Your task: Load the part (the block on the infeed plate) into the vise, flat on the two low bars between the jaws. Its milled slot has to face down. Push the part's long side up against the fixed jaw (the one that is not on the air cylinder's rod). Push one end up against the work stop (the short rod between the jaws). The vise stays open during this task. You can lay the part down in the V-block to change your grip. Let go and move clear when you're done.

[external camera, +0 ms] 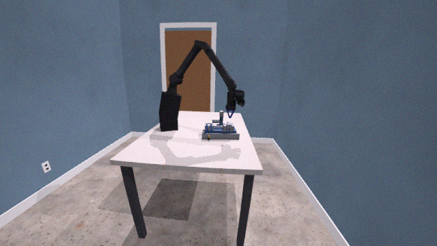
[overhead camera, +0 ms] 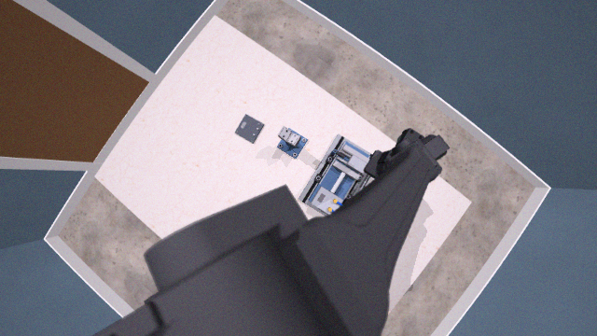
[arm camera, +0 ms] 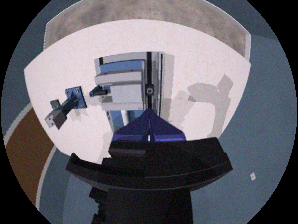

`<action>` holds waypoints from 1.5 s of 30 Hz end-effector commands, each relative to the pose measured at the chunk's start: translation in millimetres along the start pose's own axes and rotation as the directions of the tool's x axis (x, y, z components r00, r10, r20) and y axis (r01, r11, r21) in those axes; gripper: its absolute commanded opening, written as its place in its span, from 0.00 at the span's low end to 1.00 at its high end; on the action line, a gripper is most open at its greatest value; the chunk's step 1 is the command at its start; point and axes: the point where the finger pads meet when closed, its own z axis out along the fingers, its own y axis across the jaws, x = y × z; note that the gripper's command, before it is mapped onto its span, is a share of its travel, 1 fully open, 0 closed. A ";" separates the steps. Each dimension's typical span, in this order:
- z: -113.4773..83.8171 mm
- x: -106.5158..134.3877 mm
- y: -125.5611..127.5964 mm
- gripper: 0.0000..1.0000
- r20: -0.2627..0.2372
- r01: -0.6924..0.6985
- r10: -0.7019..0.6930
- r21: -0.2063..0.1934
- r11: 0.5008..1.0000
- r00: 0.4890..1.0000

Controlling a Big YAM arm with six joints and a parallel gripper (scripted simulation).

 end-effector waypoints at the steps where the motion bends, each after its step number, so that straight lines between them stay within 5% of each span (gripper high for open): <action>1: 7.8 -5.8 6.1 0.00 -0.007 0.032 -0.032 -0.009 0.999 0.999; 45: 11.2 -20.0 -1.9 0.00 0.027 0.035 -0.035 0.010 0.999 0.999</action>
